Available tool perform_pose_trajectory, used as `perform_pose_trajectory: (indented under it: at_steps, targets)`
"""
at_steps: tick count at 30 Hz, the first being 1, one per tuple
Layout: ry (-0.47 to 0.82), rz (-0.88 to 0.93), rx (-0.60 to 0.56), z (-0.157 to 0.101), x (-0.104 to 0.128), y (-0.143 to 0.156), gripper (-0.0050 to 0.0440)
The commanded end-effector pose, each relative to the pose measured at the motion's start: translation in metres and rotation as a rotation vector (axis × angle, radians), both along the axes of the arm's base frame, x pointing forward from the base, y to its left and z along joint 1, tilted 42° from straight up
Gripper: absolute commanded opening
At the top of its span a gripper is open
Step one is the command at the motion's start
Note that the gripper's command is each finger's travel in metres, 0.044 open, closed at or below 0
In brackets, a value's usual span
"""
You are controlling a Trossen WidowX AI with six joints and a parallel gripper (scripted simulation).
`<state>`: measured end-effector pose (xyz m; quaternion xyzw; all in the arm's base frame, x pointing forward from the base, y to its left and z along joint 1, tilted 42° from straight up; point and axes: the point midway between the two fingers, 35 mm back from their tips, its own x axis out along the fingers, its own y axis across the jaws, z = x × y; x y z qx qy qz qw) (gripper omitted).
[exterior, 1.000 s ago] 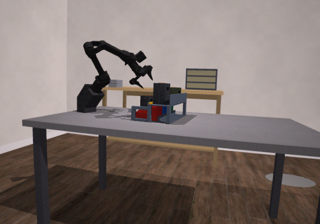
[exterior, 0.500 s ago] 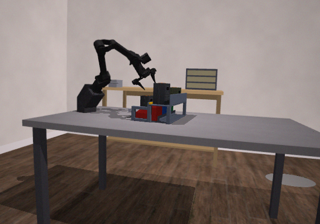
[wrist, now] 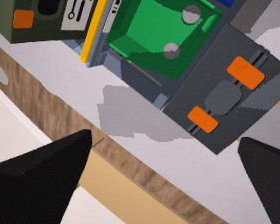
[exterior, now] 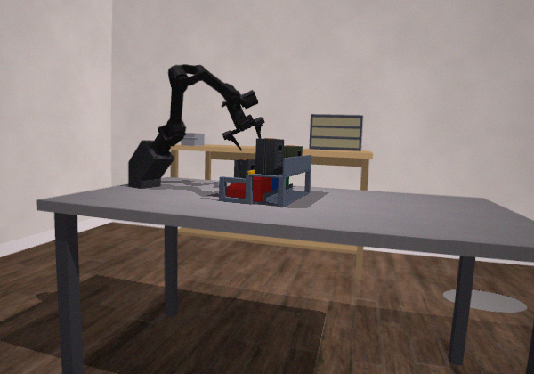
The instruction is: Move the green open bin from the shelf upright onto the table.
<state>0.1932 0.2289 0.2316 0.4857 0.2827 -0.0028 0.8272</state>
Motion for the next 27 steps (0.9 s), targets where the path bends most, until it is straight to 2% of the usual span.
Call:
perform_pose_trajectory:
  at_steps: [1,3,15,20,27]
  targets:
    - [0.067,-0.101,0.047,0.0071,-0.0013,-0.0021,0.044]
    - [0.126,-0.182,0.073,0.0078,-0.0023,-0.0048,0.044]
    - [0.126,-0.182,0.073,0.0078,-0.0023,-0.0048,0.044]
    - [0.267,-0.377,0.136,0.0087,-0.0042,-0.0092,0.044]
    - [0.267,-0.377,0.136,0.0087,-0.0042,-0.0092,0.044]
